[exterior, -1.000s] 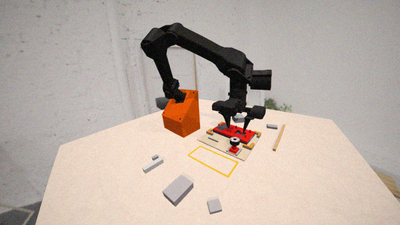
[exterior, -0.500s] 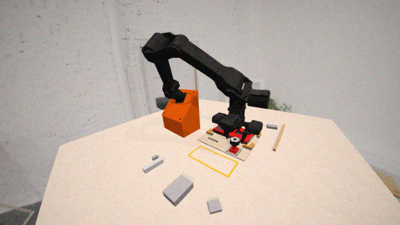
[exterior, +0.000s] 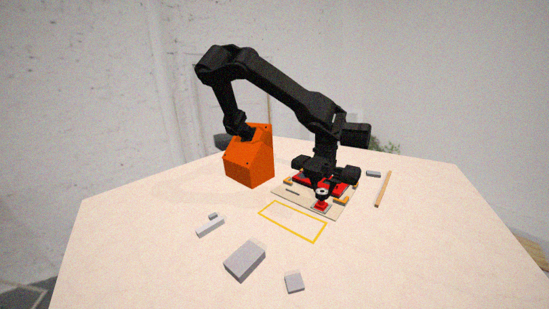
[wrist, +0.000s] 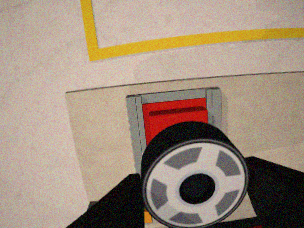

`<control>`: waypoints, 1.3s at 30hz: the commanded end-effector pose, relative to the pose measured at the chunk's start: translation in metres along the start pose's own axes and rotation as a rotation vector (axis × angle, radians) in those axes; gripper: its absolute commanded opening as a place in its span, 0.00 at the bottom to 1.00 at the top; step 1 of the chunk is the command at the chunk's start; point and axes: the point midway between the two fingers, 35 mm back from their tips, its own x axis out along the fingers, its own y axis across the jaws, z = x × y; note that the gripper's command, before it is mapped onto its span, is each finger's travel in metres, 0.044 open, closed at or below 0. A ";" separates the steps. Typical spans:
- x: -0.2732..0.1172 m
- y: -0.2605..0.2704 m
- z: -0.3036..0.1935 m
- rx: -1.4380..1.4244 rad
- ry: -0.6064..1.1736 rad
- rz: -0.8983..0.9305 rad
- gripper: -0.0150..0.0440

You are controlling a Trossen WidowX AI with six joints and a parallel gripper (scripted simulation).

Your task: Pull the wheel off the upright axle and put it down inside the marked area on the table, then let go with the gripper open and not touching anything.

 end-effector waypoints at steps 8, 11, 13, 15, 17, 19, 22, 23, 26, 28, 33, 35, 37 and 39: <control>-0.001 -0.001 0.000 -0.001 0.000 -0.002 0.27; -0.002 -0.001 0.000 -0.001 0.000 -0.002 0.25; -0.003 -0.001 0.000 -0.001 0.000 -0.002 0.25; -0.004 -0.001 0.000 -0.001 0.000 -0.001 0.25; -0.004 0.000 0.000 -0.002 0.000 -0.001 0.25; -0.005 0.000 0.000 -0.002 0.000 -0.001 0.25; -0.006 0.000 0.000 -0.002 0.000 -0.001 0.25; -0.006 0.000 0.000 -0.002 -0.001 -0.001 0.25; -0.007 0.000 0.000 -0.002 -0.001 0.000 0.25; -0.008 0.000 0.000 -0.002 -0.001 0.000 0.25; -0.009 0.000 0.000 -0.002 -0.001 0.000 0.25; -0.010 0.000 0.000 -0.002 -0.001 0.001 0.25; -0.011 0.000 0.000 -0.003 -0.001 0.001 0.25; -0.011 0.000 0.000 -0.003 -0.001 0.001 0.25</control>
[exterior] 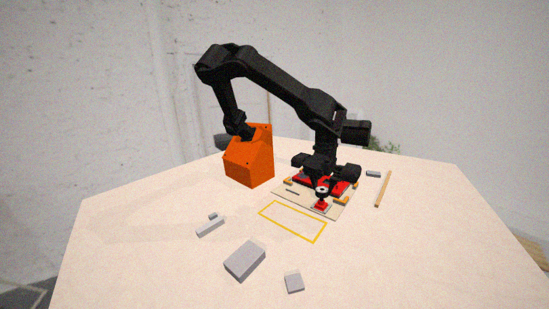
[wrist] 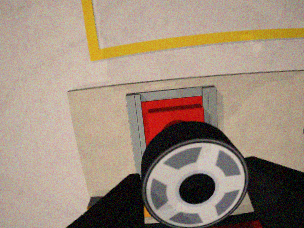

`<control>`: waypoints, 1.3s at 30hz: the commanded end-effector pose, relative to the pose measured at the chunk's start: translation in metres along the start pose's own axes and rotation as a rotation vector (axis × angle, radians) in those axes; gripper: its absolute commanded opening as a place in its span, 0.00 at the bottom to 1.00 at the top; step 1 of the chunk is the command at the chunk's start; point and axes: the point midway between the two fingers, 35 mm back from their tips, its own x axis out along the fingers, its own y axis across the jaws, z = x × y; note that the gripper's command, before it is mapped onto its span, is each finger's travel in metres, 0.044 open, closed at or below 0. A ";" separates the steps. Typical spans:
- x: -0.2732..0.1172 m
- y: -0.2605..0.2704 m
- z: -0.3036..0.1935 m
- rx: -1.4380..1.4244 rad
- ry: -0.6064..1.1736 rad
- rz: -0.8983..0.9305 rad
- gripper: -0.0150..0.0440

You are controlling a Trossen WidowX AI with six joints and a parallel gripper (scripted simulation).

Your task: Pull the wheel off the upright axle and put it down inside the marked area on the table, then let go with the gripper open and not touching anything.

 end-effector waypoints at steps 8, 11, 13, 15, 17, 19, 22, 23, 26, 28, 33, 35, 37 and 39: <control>-0.007 0.000 -0.001 -0.006 -0.002 0.004 0.25; -0.008 0.000 -0.001 -0.006 -0.002 0.005 0.25; -0.009 0.000 -0.001 -0.006 -0.002 0.005 0.25; -0.010 0.000 -0.001 -0.006 -0.002 0.005 0.25; -0.010 0.000 -0.001 -0.006 -0.002 0.005 0.25; -0.011 0.000 -0.001 -0.006 -0.003 0.006 0.25; -0.012 0.000 -0.001 -0.007 -0.003 0.006 0.25; -0.012 0.000 -0.001 -0.007 -0.003 0.006 0.25; -0.013 0.000 -0.001 -0.007 -0.003 0.006 0.25; -0.014 0.000 -0.001 -0.007 -0.003 0.007 0.25; -0.015 0.000 -0.001 -0.007 -0.003 0.007 0.25; -0.016 0.000 -0.001 -0.007 -0.003 0.007 0.25; -0.017 0.000 -0.001 -0.007 -0.003 0.007 0.25; -0.017 0.000 -0.001 -0.007 -0.003 0.008 0.25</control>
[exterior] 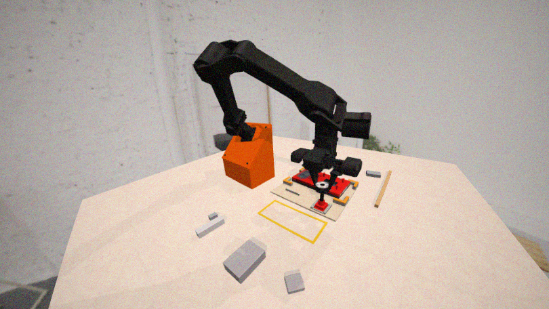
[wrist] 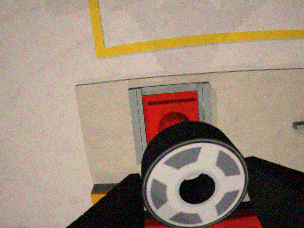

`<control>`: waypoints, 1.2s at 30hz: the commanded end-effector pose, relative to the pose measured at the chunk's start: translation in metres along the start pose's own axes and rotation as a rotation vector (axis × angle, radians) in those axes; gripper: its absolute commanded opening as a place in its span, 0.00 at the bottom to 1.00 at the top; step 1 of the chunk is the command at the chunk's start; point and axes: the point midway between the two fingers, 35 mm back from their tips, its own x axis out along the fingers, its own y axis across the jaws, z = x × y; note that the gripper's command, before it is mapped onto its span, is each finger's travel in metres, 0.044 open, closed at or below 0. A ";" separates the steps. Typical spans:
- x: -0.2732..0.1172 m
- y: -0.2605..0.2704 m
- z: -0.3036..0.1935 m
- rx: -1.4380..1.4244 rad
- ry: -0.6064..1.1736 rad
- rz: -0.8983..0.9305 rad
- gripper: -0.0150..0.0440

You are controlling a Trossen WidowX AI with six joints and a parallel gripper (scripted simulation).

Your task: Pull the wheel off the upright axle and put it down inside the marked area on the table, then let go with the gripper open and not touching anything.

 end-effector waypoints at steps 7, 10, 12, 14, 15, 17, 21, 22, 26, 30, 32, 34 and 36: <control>-0.005 0.000 0.000 0.003 -0.002 0.004 0.25; -0.006 0.000 0.000 0.003 -0.002 0.004 0.25; -0.006 0.000 0.000 0.003 -0.002 0.005 0.25; -0.007 0.000 0.000 0.003 -0.002 0.005 0.25; -0.007 0.000 0.000 0.003 -0.002 0.005 0.25; -0.008 0.000 0.000 0.003 -0.002 0.005 0.25; -0.009 0.000 0.000 0.002 -0.002 0.006 0.25; -0.010 0.000 0.000 0.002 -0.003 0.006 0.25; -0.011 0.000 0.000 0.002 -0.003 0.006 0.25; -0.012 0.000 0.000 0.002 -0.003 0.007 0.25; -0.013 0.000 0.000 0.002 -0.003 0.007 0.25; -0.014 0.000 0.000 0.002 -0.003 0.007 0.25; -0.014 0.000 0.000 0.002 -0.003 0.007 0.25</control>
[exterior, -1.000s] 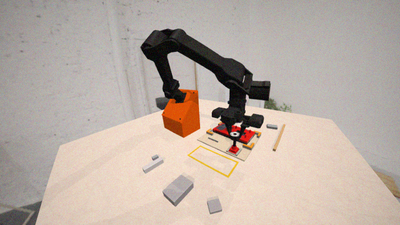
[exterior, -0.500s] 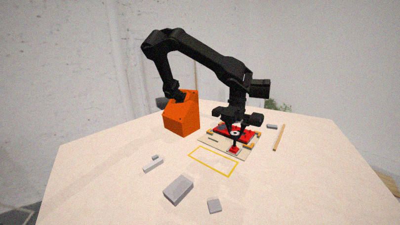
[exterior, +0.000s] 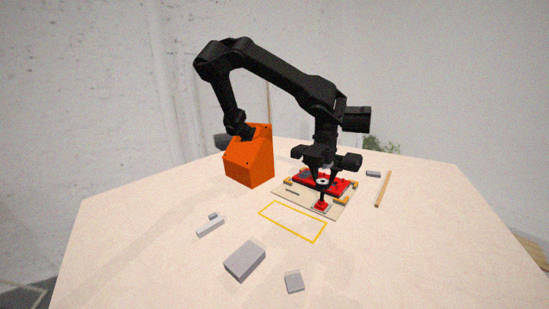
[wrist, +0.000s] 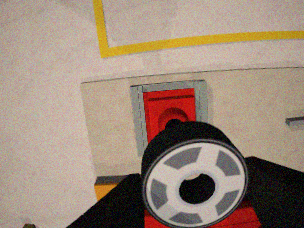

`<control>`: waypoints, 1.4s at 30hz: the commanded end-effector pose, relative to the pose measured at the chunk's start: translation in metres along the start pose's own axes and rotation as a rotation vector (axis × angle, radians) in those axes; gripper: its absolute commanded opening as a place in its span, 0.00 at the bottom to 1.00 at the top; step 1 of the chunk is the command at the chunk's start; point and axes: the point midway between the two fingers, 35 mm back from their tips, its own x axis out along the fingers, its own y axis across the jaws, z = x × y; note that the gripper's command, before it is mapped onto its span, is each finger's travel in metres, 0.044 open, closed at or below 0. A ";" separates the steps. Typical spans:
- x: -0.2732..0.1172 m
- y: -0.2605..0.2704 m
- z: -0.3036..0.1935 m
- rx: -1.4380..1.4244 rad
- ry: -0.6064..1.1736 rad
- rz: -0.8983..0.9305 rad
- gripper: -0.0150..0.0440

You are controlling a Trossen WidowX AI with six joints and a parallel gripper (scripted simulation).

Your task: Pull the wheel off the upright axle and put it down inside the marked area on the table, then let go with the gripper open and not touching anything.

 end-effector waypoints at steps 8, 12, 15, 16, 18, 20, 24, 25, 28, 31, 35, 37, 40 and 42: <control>-0.020 -0.001 0.000 0.003 -0.001 0.004 0.25; -0.014 -0.004 0.003 -0.004 -0.004 -0.006 0.25; -0.015 -0.008 0.013 -0.004 -0.003 -0.005 0.25; -0.016 -0.009 0.016 -0.004 -0.003 -0.005 0.25; -0.017 -0.012 0.023 -0.003 -0.002 -0.004 0.25; -0.017 -0.015 0.030 -0.003 -0.001 -0.004 0.25; -0.019 -0.021 0.043 -0.002 -0.001 -0.002 0.25; -0.019 -0.023 0.046 -0.002 -0.001 -0.002 0.25; -0.020 -0.028 0.056 -0.001 -0.001 -0.001 0.25; -0.021 -0.033 0.065 -0.001 -0.001 0.000 0.25; -0.022 -0.041 0.077 0.000 -0.003 0.001 0.25; -0.022 -0.045 0.083 0.001 -0.004 0.001 0.25; -0.023 -0.050 0.089 0.001 -0.005 0.002 0.25; -0.022 -0.051 0.090 0.001 -0.005 0.002 0.25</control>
